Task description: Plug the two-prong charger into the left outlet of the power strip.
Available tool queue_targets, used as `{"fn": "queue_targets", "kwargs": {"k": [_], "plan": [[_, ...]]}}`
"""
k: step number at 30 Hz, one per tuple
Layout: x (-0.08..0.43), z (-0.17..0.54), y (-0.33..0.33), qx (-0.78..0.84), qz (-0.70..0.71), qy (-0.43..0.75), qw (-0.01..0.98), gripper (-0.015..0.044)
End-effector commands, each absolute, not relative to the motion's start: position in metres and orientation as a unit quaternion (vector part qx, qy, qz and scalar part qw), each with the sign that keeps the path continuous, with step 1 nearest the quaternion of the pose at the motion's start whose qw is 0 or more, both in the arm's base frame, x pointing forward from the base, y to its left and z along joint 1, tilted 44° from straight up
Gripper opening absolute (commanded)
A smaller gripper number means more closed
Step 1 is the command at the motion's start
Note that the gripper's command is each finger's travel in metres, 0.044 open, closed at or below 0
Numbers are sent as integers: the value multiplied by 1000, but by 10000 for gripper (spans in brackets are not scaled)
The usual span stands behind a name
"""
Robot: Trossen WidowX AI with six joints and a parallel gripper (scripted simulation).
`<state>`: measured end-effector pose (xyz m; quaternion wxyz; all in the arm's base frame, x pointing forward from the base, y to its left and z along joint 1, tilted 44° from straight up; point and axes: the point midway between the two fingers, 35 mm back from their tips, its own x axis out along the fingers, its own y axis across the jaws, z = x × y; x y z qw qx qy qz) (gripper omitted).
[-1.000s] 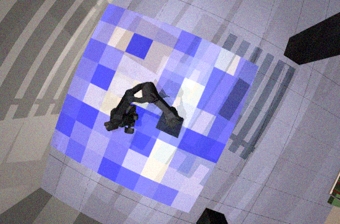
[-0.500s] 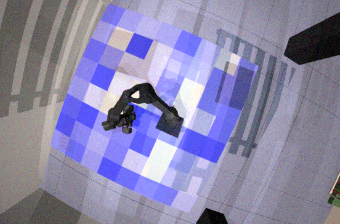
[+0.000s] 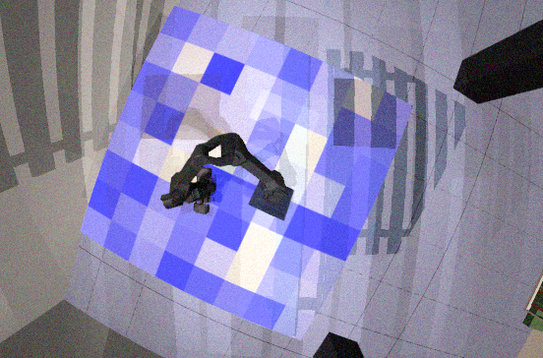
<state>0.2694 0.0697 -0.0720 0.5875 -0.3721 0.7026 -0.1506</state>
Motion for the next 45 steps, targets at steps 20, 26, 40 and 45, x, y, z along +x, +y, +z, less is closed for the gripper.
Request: {"fn": "queue_targets", "kwargs": {"k": [20,26,40,45], "plan": [[274,-72,71,-376,-149,702,587,0],[275,-72,71,-376,-149,702,587,0],[278,-73,72,-376,-149,702,587,0],[278,-73,72,-376,-149,702,587,0]]}}
